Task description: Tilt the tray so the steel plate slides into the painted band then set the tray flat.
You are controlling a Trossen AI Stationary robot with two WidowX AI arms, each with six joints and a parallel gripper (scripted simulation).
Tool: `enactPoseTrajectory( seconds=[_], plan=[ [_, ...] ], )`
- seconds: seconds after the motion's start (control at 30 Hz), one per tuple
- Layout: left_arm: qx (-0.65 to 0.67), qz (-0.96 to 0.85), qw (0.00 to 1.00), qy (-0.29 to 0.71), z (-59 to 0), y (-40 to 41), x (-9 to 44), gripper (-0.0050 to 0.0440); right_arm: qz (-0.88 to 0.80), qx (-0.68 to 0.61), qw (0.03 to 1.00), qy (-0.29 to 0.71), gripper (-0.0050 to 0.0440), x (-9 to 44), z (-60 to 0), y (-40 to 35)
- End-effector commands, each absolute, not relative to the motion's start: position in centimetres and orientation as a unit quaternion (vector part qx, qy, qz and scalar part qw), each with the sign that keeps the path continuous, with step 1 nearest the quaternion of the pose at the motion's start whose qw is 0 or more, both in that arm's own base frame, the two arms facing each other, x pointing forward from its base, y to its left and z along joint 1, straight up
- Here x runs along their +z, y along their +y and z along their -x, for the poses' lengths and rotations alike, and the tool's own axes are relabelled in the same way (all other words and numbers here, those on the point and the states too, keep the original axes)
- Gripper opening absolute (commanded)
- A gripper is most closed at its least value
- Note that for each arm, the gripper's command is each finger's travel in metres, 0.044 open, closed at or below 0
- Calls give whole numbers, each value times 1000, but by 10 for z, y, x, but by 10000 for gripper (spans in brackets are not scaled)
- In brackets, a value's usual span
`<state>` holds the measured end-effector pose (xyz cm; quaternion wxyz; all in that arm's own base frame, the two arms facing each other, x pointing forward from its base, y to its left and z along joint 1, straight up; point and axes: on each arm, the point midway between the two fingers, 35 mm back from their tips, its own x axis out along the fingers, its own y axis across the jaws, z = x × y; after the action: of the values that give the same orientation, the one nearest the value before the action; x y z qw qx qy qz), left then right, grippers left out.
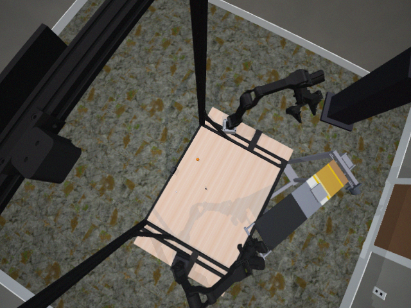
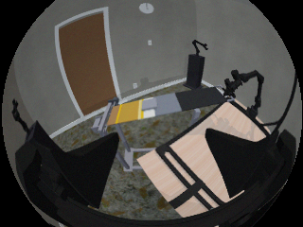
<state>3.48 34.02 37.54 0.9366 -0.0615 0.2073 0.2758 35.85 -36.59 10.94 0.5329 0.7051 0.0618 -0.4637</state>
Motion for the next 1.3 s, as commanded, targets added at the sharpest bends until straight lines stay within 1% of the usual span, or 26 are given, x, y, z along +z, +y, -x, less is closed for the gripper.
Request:
enactPoseTrajectory(
  seconds=[0.0, 0.7, 1.27],
  plan=[
    [276, 61, 937, 207, -35, 340, 376, 440, -704, -467, 531, 63, 0, 110, -354, -365],
    [276, 61, 937, 207, -35, 340, 376, 440, -703, -476, 523, 75, 0, 86, -351, -362],
    [276, 61, 937, 207, -35, 340, 376, 440, -703, -473, 525, 72, 0, 98, -352, -364]
  ],
)
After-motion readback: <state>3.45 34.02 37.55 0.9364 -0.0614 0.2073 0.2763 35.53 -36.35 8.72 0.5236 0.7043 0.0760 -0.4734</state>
